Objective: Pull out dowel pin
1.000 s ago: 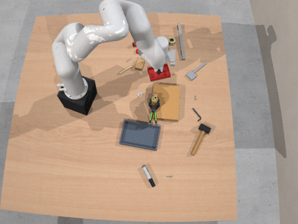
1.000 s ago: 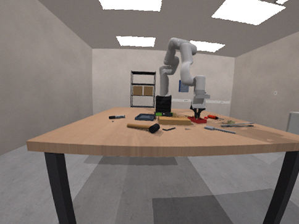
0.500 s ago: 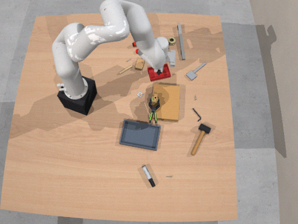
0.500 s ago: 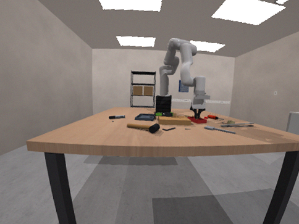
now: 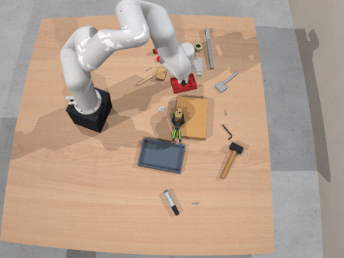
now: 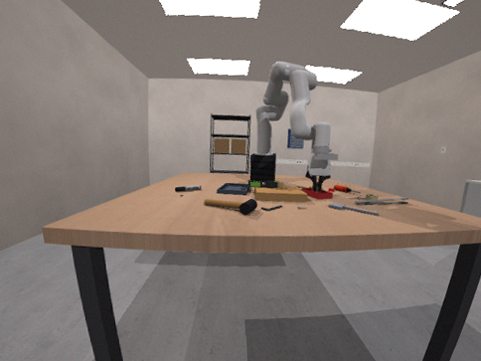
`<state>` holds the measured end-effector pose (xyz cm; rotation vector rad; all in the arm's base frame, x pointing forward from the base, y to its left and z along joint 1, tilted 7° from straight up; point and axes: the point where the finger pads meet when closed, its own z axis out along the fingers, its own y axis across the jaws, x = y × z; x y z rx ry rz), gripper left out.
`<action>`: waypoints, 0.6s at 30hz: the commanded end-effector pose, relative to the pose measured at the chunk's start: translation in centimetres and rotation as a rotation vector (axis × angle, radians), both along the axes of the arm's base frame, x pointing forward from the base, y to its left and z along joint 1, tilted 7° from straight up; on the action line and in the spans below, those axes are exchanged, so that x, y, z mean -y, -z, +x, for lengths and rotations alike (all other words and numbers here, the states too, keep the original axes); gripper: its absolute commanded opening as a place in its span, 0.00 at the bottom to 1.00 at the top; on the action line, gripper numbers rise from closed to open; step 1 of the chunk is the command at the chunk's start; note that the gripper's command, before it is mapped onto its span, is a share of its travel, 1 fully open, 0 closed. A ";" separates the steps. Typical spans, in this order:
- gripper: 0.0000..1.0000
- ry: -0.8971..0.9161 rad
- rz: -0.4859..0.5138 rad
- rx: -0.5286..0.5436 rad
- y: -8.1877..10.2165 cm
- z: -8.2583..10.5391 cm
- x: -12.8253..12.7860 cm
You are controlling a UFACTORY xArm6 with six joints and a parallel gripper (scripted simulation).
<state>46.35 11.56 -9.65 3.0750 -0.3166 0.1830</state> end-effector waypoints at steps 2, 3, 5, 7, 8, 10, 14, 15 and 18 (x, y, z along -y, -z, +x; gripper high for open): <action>0.00 0.000 0.001 0.004 -0.1 0.2 -0.1; 0.00 0.000 0.001 0.004 -0.1 0.2 -0.1; 0.00 0.000 0.001 0.004 -0.1 0.2 -0.1; 0.28 0.000 0.001 0.004 -0.1 0.2 -0.1; 0.28 0.000 0.001 0.004 -0.1 0.2 -0.1; 0.28 0.000 0.001 0.004 -0.1 0.2 -0.1; 0.28 0.000 0.001 0.004 -0.1 0.2 -0.1; 0.28 0.000 0.001 0.004 -0.1 0.2 -0.1; 0.28 0.000 0.001 0.004 -0.1 0.2 -0.1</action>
